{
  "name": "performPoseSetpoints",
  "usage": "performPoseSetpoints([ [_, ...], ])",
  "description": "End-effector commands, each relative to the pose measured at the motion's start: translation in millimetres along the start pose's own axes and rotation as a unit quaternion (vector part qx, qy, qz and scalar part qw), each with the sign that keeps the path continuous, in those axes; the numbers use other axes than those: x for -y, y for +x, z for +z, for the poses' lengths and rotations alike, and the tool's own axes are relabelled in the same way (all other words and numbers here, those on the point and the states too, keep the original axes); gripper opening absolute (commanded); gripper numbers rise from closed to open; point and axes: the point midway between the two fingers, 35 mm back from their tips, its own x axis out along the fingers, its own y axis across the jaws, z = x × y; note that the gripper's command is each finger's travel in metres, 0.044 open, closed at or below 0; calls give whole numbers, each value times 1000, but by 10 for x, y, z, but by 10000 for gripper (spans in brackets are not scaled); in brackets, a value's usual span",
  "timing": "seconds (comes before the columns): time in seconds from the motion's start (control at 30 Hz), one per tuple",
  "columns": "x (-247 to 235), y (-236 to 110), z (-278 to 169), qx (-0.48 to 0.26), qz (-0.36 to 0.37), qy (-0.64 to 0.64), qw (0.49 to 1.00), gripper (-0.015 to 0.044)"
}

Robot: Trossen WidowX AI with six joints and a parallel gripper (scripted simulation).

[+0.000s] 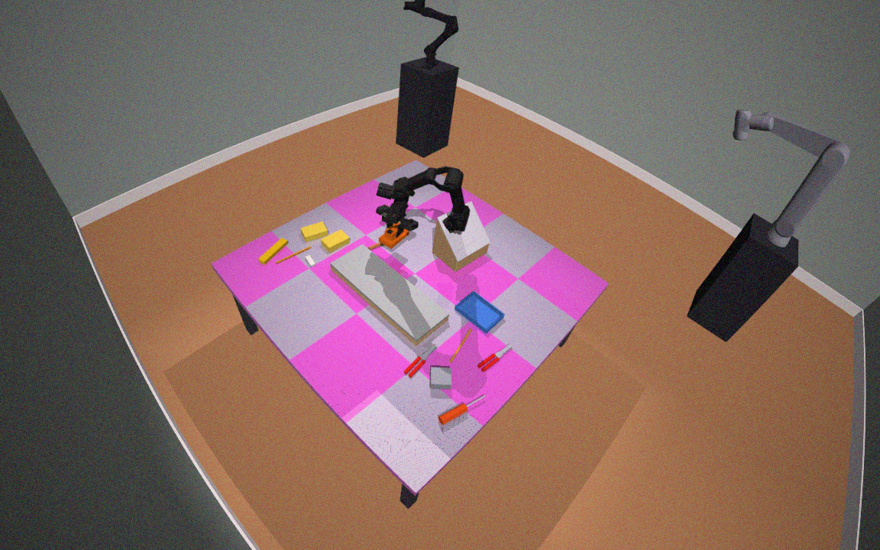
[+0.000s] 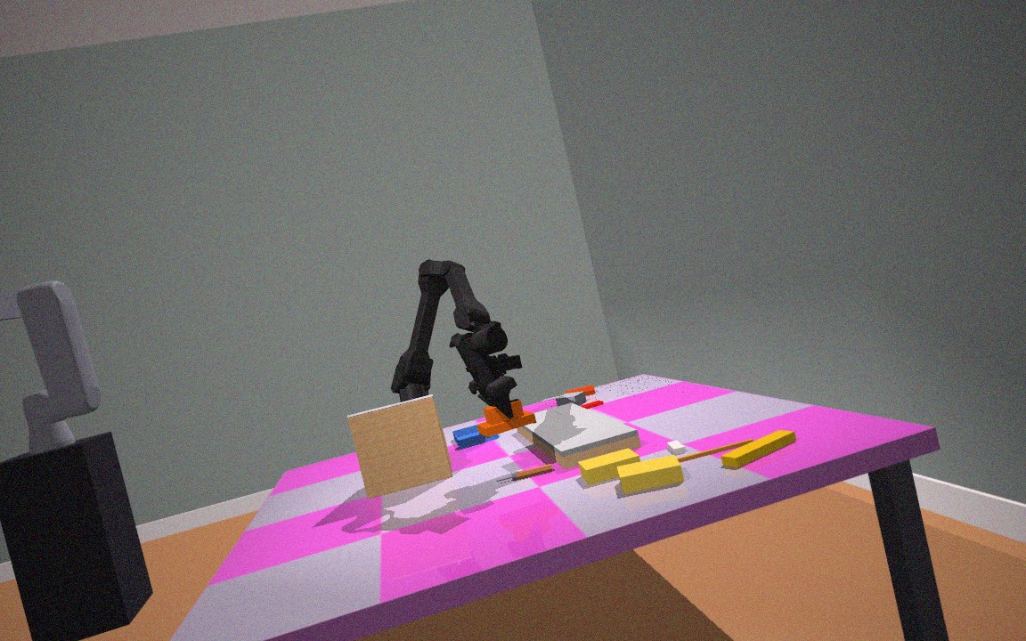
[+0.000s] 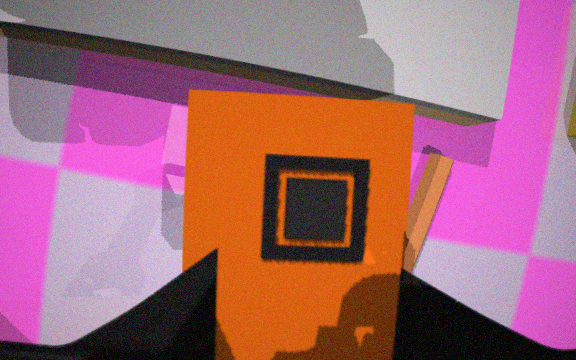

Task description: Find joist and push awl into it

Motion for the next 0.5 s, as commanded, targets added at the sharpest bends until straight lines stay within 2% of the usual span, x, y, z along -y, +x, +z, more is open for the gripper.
performPoseSetpoints([
  [0.0,70,-36,86,-1,-5,0,1000,0],
  [0.47,414,10,636,-2,-16,25,1000,0],
])
